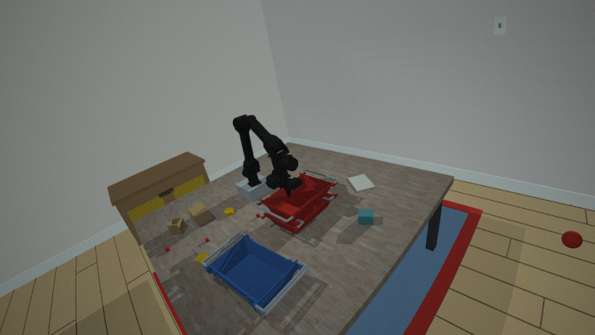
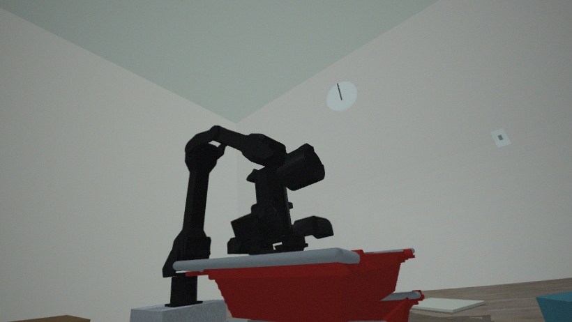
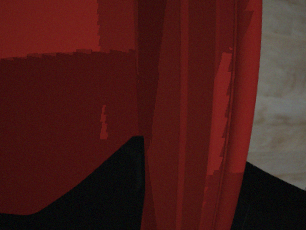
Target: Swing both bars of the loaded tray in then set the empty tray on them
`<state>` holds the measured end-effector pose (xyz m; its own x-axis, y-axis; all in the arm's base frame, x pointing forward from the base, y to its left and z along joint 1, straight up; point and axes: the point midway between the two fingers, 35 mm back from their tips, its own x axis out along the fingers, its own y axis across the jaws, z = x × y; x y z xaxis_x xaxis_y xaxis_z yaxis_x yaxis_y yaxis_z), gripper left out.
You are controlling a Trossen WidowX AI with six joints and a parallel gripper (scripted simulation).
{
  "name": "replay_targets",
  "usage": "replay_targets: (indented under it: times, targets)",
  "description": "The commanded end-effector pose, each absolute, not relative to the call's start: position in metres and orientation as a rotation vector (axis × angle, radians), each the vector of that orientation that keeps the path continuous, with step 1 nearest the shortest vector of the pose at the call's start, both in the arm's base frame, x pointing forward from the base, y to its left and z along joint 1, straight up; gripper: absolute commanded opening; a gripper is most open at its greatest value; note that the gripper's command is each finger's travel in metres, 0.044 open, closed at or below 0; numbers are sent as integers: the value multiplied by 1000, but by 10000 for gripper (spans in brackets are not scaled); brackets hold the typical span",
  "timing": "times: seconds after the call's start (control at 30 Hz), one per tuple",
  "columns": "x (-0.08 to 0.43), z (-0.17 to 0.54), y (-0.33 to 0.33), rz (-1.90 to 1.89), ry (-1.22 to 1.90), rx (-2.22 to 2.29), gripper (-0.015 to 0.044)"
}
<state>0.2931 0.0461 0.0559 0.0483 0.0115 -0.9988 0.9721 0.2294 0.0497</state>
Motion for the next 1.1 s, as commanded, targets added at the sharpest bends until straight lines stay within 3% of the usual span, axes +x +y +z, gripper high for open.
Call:
replay_targets:
  times: [0.0, 0.83, 1.07]
  targets:
    - [289, 50, 45, -1017, 1296, 1046, 0]
    - [289, 50, 45, -1017, 1296, 1046, 0]
    - [289, 50, 45, -1017, 1296, 1046, 103]
